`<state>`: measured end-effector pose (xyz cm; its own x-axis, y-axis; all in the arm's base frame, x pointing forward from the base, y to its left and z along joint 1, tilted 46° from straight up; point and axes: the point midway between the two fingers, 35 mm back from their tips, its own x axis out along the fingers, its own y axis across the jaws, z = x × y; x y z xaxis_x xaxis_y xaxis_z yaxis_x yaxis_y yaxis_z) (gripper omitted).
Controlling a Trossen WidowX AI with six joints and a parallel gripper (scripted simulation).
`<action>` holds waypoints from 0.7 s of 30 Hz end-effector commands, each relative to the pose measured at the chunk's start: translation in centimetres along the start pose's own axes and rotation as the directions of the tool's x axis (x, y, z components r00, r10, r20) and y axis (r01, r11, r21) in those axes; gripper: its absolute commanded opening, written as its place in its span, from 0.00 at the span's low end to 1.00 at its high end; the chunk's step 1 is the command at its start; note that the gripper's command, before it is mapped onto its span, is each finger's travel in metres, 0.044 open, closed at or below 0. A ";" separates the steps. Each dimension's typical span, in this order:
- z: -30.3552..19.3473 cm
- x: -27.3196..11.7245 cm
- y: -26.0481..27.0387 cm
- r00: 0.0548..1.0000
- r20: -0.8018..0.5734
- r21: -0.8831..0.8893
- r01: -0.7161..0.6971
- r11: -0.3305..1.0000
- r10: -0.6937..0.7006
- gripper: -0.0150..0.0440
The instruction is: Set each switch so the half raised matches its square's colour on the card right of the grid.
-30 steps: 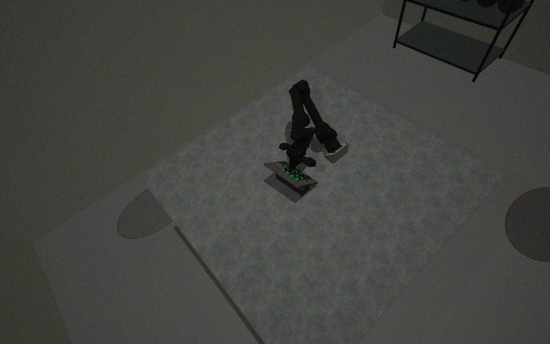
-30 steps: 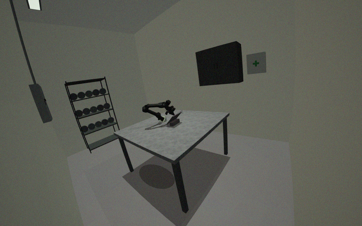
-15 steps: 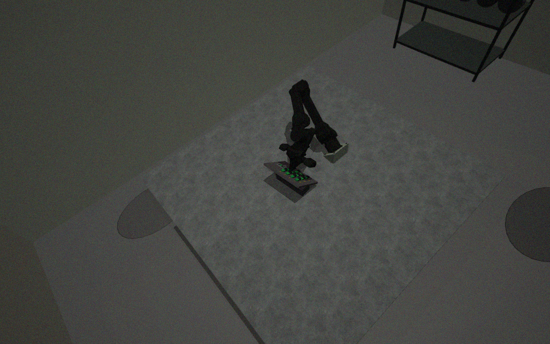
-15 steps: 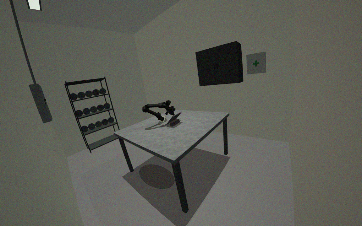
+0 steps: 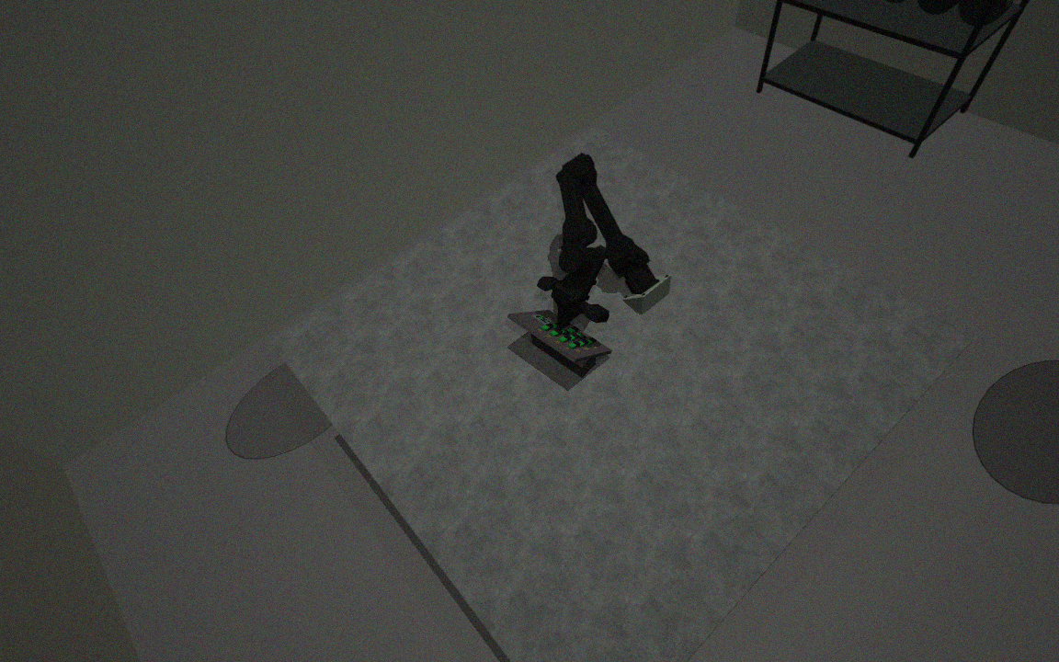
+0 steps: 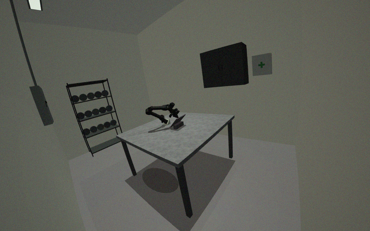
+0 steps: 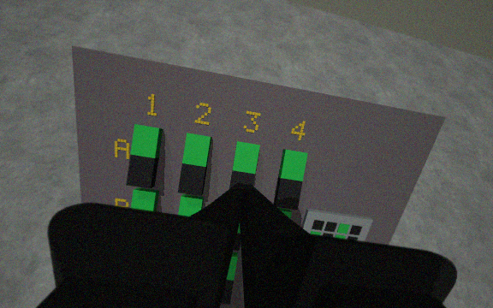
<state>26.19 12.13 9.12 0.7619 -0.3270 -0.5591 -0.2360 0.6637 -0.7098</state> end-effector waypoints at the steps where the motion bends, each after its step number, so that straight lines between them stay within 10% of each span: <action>1: 0.0 0.1 0.1 1.000 -0.001 -0.006 -0.003 1.000 0.003 0.25; 21: 0.0 0.4 0.1 1.000 -0.001 -0.006 -0.003 1.000 0.003 0.25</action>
<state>26.37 12.03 8.98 0.7620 -0.3267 -0.5591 -0.2364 0.6635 -0.7098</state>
